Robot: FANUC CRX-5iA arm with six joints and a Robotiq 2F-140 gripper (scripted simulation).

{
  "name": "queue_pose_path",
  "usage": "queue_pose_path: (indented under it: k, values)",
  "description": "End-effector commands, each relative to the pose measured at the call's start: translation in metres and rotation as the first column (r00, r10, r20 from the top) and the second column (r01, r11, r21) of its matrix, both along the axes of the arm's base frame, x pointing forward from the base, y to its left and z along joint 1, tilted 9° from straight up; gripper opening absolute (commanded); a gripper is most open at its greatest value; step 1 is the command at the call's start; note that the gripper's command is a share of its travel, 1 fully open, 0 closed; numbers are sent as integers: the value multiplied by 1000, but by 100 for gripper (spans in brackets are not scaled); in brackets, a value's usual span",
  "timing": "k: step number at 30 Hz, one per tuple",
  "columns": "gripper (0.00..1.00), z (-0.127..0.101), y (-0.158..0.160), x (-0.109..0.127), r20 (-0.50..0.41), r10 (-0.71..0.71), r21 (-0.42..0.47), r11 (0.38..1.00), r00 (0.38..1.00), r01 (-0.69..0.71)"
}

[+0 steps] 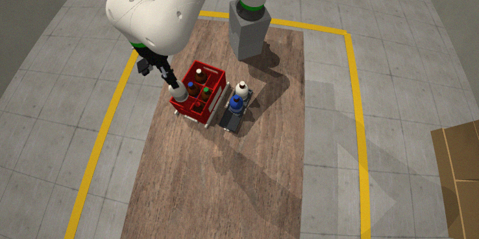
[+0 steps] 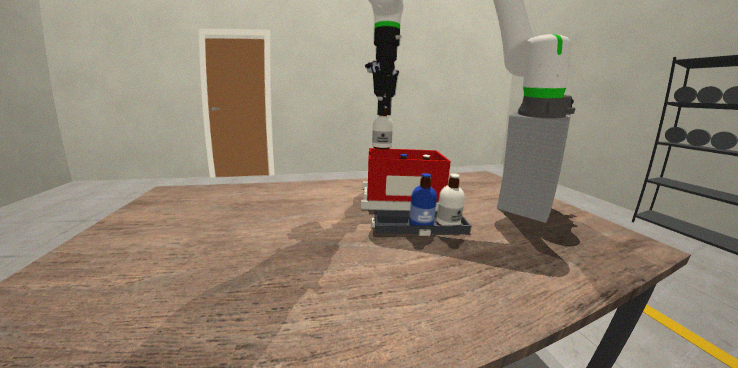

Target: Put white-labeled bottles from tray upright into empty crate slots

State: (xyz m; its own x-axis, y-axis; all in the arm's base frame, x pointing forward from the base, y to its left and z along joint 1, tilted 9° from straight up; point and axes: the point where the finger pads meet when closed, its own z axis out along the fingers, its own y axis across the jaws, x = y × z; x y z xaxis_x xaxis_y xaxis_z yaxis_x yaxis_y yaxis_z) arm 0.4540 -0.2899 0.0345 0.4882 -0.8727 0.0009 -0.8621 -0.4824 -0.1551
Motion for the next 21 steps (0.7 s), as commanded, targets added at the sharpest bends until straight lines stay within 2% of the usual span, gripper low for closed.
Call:
queue_pose_path:
  k: [1,21]
  values:
    - [10,1,-1,0,1,0,-1,1000,1000,0]
    - [10,1,-3,0,1,0,-1,1000,1000,0]
